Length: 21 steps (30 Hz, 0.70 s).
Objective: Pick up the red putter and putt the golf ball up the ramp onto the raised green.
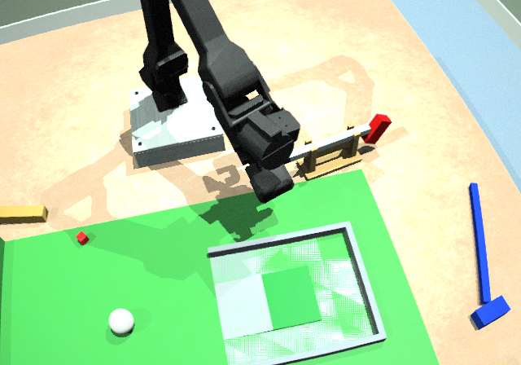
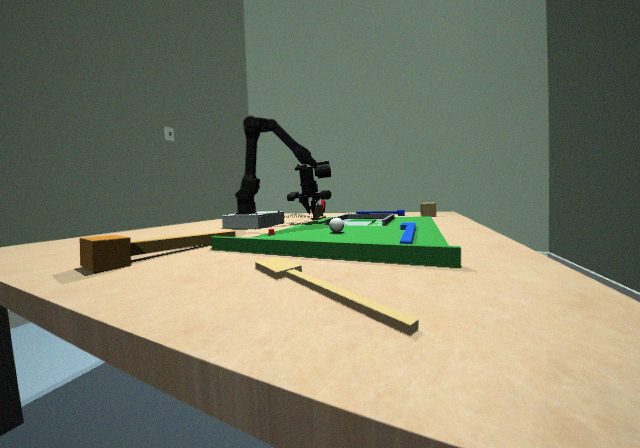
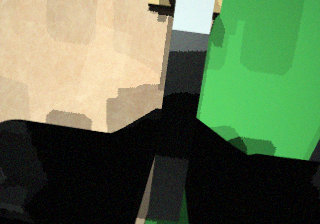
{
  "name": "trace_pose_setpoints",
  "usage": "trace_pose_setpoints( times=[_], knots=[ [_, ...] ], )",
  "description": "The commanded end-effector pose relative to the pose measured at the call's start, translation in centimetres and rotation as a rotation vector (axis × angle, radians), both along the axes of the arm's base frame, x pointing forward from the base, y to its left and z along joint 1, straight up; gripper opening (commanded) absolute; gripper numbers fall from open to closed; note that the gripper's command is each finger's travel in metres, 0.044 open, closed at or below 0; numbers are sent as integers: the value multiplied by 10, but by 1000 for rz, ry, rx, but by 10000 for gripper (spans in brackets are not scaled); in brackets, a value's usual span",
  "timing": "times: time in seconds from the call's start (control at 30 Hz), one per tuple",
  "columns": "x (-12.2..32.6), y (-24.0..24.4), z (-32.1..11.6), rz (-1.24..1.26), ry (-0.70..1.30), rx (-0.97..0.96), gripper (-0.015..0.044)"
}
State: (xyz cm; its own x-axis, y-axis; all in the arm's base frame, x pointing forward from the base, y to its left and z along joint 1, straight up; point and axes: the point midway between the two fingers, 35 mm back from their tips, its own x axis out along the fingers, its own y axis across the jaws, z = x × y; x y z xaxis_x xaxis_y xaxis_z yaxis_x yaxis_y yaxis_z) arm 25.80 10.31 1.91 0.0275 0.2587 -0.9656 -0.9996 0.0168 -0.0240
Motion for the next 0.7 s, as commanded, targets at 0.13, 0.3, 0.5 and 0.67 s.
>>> trace_pose_setpoints(
  times=[0.13,0.3,0.5,0.67],
  knots=[
    [4,1,25,0,-1,0,0],
    [4,1,54,0,-1,0,0],
    [0,0,91,0,0,0,0],
    [1,-1,91,-1,-4,-4,0]
  ],
)
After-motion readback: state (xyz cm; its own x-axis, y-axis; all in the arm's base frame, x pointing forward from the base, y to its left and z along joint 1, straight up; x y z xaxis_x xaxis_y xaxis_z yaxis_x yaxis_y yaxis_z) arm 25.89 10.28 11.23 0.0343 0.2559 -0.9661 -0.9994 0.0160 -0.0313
